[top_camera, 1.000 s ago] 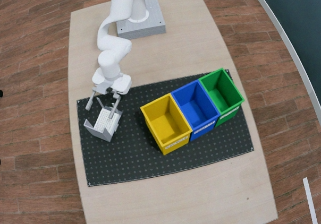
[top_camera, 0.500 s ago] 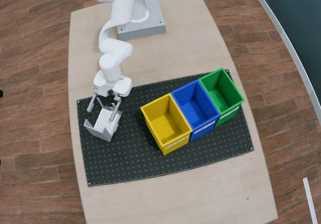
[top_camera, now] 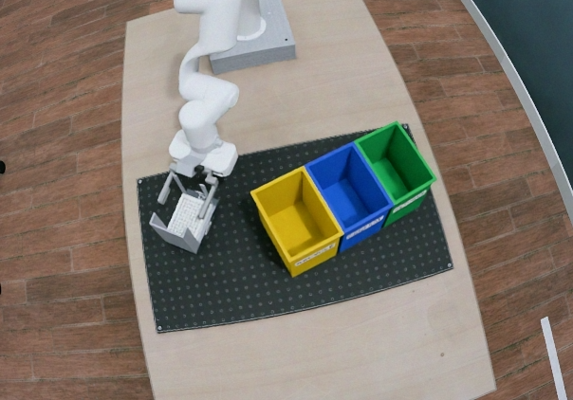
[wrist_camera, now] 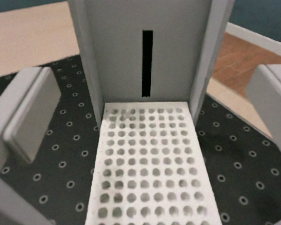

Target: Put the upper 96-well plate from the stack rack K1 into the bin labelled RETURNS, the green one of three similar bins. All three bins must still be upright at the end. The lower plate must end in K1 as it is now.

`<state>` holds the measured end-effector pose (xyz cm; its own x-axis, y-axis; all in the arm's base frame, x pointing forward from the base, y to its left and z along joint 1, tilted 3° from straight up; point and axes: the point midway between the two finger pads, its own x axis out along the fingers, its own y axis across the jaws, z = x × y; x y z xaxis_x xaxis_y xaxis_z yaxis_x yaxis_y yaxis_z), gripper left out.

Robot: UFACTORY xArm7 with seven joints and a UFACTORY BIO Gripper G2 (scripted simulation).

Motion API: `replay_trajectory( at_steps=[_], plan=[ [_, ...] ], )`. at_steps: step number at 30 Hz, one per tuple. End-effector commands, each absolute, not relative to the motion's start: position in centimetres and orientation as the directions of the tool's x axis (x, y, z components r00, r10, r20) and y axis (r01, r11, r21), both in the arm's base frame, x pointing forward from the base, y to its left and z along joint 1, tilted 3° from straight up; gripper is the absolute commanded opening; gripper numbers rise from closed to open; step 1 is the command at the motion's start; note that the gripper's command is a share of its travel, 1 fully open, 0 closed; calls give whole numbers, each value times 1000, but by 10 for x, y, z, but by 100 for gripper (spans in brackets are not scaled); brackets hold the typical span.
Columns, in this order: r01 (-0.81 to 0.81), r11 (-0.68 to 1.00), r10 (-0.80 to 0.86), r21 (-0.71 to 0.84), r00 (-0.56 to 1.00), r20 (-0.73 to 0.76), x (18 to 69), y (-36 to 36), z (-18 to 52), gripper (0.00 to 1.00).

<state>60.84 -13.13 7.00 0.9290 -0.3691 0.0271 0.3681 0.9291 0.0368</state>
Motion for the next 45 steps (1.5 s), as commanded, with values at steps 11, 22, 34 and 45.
replay_trajectory(
  at_steps=[11, 22, 34, 45],
  plan=[
    [368, 929, -369, 37, 929, 30, 610, -131, 49, 37],
    [368, 929, -369, 37, 929, 30, 611, -131, 34, 37],
    [368, 929, -369, 37, 929, 30, 611, -130, 24, 37],
    [368, 929, -369, 37, 929, 30, 611, -130, 20, 37]
  ],
)
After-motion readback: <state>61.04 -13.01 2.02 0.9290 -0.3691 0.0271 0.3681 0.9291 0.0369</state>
